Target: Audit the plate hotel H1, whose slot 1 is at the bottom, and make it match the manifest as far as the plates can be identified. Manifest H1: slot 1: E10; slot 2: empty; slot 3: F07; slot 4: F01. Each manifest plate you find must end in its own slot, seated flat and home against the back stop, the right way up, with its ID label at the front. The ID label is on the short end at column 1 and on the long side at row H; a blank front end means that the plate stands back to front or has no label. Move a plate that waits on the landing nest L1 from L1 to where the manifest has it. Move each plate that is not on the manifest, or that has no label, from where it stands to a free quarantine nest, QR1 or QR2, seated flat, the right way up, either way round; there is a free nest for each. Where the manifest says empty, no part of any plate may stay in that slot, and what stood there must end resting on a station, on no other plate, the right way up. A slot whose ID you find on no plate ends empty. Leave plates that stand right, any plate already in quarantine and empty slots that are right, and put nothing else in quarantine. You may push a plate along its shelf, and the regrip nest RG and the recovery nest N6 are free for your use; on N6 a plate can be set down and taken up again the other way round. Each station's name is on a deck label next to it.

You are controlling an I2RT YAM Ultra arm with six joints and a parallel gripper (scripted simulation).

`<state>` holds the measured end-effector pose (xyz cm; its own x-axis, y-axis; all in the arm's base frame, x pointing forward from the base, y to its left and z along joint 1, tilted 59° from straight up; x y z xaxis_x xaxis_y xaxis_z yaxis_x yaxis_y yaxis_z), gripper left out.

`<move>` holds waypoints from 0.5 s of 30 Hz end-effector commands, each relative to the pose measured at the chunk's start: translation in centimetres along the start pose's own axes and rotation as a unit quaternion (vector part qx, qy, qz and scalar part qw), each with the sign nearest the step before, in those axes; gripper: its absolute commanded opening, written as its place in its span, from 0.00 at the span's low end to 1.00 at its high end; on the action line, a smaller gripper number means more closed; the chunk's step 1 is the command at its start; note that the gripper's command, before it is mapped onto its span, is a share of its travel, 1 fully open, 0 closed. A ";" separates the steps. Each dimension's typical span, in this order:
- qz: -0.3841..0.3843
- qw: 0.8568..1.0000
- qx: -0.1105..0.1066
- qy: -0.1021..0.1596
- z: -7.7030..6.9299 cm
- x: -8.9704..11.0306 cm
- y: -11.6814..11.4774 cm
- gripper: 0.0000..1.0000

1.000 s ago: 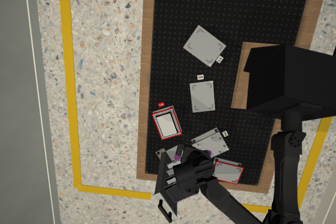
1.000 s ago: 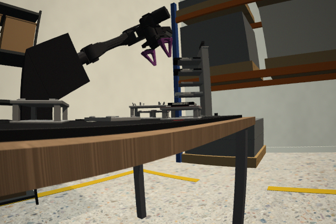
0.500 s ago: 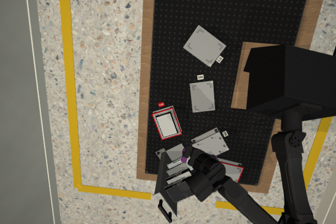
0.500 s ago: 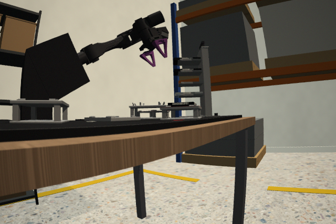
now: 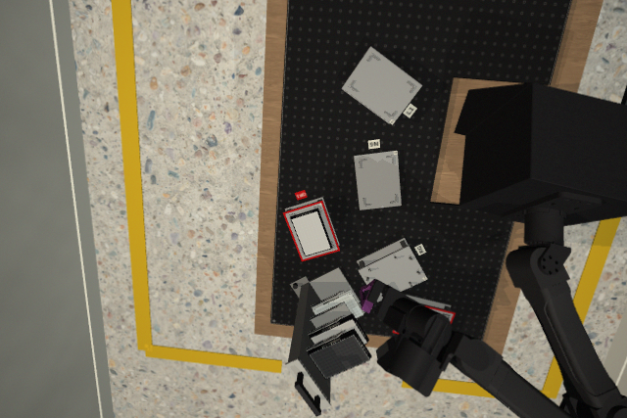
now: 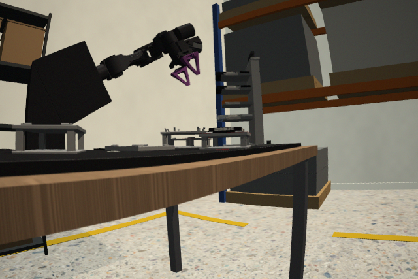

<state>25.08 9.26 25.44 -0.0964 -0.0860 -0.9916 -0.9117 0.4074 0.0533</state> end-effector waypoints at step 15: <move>0.180 0.976 0.077 -0.098 -2.2 -0.3 9.6 1.00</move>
<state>18.72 10.99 26.77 -0.1831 0.0531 -0.9817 -0.8634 0.4687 0.1864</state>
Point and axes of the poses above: the point where the finger pads meet when closed, its own z axis out along the fingers, its own y axis across the jaws, x = y × z, the point moved 5 cm from there along -z, back along the fingers, and after that the axes turned 10 degrees about -z, right-handed, at the moved point
